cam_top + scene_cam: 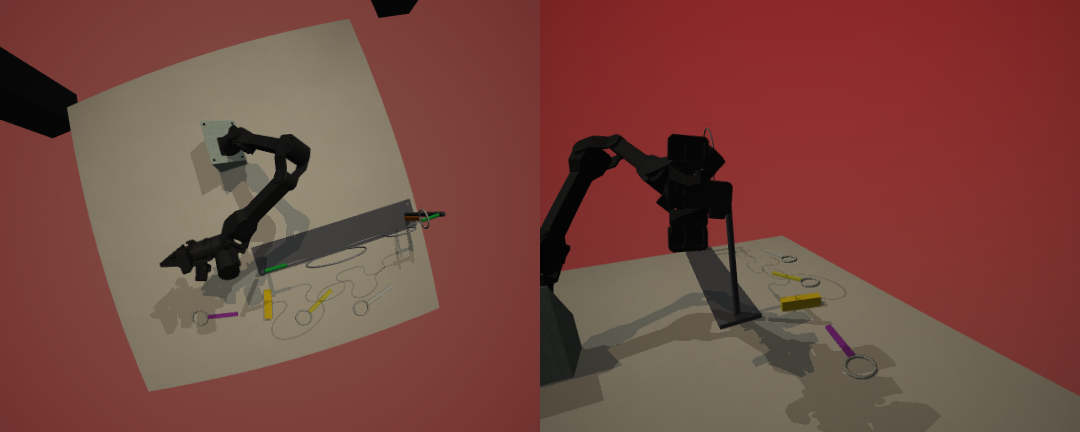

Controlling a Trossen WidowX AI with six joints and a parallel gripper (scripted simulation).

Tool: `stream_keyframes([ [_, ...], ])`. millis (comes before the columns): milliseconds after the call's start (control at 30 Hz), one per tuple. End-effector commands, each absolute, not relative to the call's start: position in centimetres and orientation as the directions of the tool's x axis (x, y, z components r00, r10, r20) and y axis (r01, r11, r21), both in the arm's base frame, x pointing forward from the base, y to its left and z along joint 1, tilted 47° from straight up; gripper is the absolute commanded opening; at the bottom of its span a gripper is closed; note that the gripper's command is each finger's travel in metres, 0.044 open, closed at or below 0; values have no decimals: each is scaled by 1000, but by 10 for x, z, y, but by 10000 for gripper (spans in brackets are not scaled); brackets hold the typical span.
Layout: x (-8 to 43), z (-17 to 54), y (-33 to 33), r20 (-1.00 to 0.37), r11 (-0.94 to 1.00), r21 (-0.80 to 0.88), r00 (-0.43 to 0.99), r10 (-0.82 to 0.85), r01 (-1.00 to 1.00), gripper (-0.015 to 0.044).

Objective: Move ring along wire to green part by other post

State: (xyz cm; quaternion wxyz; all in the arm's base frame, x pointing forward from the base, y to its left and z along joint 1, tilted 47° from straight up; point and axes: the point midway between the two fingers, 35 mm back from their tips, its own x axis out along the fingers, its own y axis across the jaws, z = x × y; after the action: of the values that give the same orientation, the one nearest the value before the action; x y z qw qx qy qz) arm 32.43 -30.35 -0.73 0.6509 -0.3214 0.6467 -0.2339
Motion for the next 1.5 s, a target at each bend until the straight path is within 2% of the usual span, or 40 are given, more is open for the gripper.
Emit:
stream_keyframes([
  [0,336,15,-292,-694,699,-715,111,-711,2,160],
  [400,356,68,-260,-697,736,-615,241,-675,282,160],
  [867,368,128,-214,-688,762,-382,390,-612,523,160],
  [1133,374,177,-162,-654,815,-294,517,-552,499,160],
  [1467,382,220,-78,-604,899,-253,668,-435,357,160],
])
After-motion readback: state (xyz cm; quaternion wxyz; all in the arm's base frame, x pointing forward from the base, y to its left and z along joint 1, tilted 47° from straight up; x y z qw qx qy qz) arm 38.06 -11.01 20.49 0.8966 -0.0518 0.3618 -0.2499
